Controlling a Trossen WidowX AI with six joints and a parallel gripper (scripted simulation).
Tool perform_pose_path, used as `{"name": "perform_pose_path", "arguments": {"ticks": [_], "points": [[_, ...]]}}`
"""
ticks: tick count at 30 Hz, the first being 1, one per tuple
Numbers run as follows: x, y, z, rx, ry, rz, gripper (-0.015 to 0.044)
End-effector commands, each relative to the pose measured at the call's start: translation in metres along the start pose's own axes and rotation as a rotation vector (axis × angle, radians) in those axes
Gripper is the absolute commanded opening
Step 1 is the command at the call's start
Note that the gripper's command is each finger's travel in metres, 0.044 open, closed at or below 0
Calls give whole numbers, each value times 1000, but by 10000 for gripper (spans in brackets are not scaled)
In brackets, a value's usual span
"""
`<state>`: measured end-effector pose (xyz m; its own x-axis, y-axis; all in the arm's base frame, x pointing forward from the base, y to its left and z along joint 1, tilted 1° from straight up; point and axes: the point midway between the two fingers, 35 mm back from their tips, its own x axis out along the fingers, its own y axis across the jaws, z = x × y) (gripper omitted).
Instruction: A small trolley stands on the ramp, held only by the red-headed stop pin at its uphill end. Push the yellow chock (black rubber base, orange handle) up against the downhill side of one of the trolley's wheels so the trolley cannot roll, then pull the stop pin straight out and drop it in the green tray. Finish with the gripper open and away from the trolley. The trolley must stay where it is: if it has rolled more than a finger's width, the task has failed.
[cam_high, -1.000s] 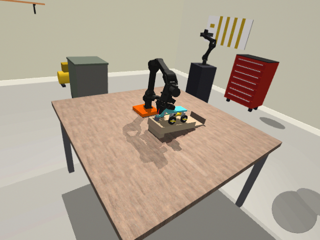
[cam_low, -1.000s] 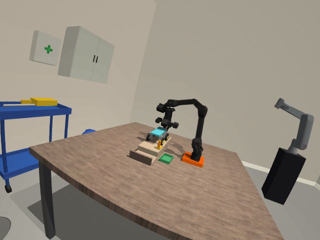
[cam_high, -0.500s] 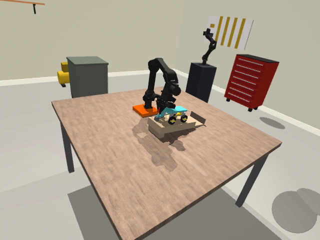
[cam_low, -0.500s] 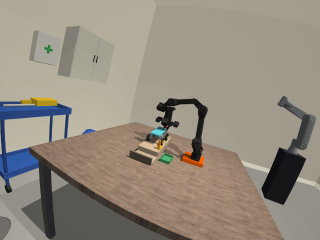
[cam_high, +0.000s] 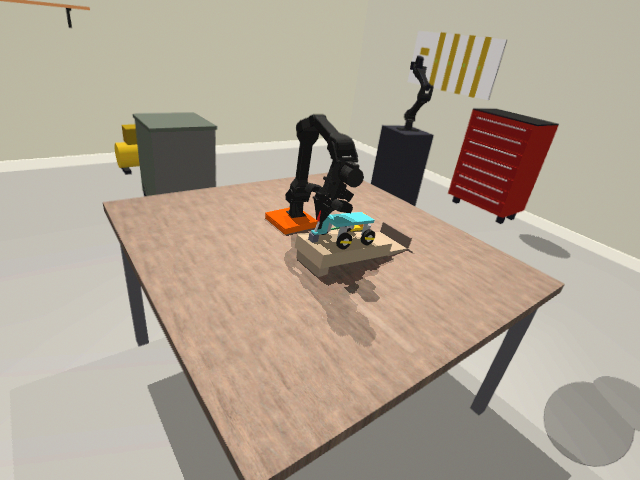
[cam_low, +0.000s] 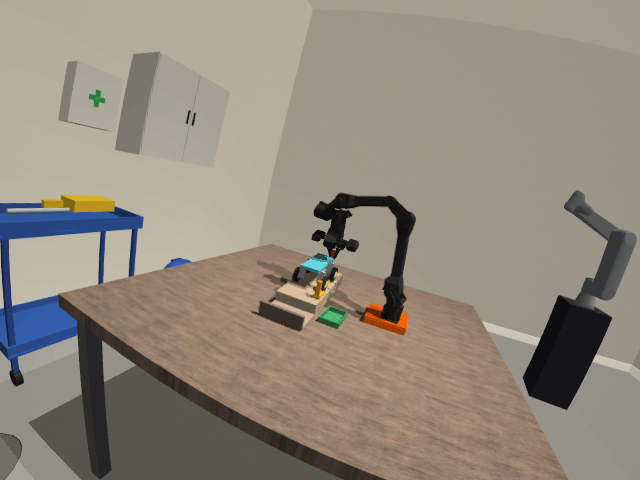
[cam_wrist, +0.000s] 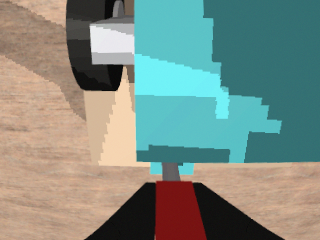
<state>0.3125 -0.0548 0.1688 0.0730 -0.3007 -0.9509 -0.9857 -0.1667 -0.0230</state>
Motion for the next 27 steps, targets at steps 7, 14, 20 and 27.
{"name": "perform_pose_path", "arguments": {"ticks": [7, 14, 20, 27], "points": [[-10, -1, -2, 4, 7, -2, 0], [-15, -1, -4, 4, 7, -2, 0], [-19, -1, -6, 4, 7, -2, 0], [-18, -2, -18, 4, 8, -2, 0]]}}
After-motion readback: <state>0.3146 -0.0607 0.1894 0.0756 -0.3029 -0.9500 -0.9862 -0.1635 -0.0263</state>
